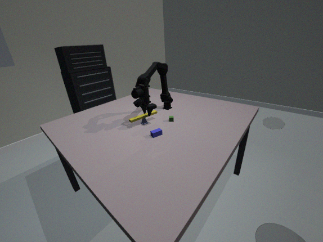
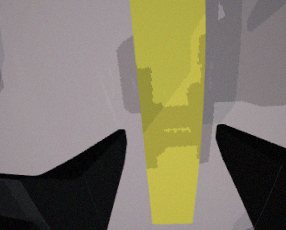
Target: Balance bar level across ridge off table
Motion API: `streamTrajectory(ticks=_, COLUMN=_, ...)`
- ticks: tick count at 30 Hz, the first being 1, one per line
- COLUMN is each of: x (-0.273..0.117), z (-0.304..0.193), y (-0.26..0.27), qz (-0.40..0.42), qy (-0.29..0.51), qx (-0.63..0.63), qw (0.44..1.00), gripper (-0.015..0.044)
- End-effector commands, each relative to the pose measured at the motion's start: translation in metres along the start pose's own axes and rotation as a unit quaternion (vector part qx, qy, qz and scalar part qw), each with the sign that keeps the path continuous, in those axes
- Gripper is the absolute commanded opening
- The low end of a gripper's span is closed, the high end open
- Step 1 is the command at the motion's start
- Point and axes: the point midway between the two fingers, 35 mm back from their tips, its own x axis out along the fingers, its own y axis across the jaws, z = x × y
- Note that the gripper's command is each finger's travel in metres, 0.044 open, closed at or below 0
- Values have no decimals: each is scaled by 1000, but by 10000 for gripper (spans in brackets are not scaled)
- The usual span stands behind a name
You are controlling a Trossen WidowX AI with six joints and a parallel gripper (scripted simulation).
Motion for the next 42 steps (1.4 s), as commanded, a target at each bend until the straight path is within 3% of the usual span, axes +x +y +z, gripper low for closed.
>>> streamTrajectory(ticks=1, x=0, z=0, y=0, qz=0, qy=0, qx=0, qw=1000, gripper=369)
streamTrajectory(ticks=4, x=0, z=0, y=0, qz=0, qy=0, qx=0, qw=1000, gripper=440)
streamTrajectory(ticks=8, x=-8, z=1, y=0, qz=0, qy=0, qx=0, qw=1000, gripper=440)
streamTrajectory(ticks=16, x=-98, z=0, y=0, qz=0, qy=0, qx=0, qw=1000, gripper=440)
streamTrajectory(ticks=42, x=-100, z=0, y=0, qz=0, qy=0, qx=0, qw=1000, gripper=440)
